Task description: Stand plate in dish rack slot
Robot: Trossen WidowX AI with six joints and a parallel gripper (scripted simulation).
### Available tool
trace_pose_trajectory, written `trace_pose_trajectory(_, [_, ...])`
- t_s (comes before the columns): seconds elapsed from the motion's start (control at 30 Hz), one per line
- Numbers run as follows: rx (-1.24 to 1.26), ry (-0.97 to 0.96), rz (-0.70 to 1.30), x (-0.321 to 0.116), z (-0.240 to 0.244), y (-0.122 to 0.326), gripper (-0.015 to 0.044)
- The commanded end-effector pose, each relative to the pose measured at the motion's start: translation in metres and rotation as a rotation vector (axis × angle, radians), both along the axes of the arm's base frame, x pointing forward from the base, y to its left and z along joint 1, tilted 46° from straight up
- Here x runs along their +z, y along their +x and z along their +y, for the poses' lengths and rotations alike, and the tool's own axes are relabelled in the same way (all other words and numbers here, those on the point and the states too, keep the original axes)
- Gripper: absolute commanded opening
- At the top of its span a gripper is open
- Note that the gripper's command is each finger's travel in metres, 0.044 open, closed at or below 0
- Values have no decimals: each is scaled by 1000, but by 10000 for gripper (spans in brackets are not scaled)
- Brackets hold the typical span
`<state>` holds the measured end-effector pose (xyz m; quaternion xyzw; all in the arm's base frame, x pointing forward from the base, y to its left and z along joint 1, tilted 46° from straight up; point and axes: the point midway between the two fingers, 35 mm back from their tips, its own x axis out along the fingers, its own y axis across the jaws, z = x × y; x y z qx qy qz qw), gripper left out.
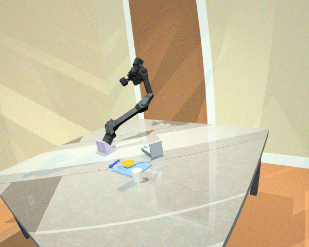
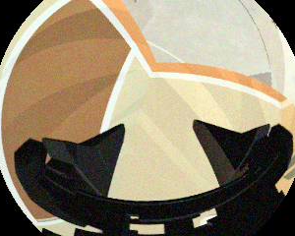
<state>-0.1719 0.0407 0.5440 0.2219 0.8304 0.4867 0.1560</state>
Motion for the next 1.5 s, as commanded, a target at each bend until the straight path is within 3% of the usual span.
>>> trace_pose_trajectory(0.0, [2,1,-1,0,0,0,400])
trace_pose_trajectory(0.7, [279,200,-151,-19,-67,-29,400])
trace_pose_trajectory(1.47, [725,684,-387,-70,-187,-42,400])
